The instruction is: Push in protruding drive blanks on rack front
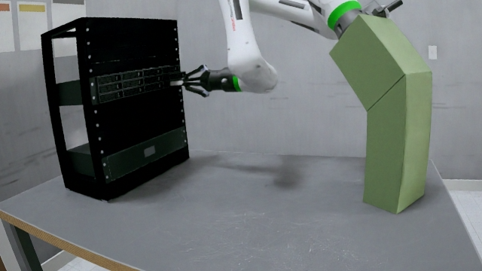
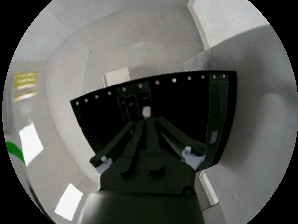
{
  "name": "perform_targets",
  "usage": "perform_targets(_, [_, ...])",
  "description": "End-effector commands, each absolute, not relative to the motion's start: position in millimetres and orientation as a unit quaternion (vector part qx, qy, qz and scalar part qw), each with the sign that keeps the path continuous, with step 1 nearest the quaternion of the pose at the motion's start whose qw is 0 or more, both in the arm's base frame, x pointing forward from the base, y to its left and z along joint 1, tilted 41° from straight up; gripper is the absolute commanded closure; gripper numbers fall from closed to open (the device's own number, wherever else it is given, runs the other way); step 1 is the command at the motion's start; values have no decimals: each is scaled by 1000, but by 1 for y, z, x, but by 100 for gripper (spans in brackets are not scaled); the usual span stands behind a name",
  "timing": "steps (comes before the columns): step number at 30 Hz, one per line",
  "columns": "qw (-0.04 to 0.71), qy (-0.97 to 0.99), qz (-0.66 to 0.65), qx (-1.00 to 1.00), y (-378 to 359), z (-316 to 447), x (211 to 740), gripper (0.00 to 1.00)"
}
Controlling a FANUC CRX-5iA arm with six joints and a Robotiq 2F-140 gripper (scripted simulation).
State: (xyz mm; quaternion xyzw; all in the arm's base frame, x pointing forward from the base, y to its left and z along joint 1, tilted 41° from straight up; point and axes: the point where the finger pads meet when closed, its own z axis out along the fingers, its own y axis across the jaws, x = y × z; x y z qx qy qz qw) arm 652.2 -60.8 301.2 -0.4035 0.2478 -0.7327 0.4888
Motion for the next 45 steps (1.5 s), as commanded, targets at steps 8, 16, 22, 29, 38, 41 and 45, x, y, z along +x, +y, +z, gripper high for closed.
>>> perform_targets(8, [489, 247, -733, -403, -61, 302, 652, 90])
perform_targets(16, [489, 247, -733, -403, -61, 302, 652, 90])
perform_targets(22, [489, 247, -733, -403, -61, 301, 651, 90])
perform_targets(29, [489, 247, -733, -403, -61, 293, 638, 90])
perform_targets(38, [489, 247, -733, -403, -63, 265, 596, 90])
perform_targets(41, [489, 247, -733, -403, -63, 259, 587, 90])
perform_targets(45, [489, 247, -733, -403, -63, 257, 585, 90])
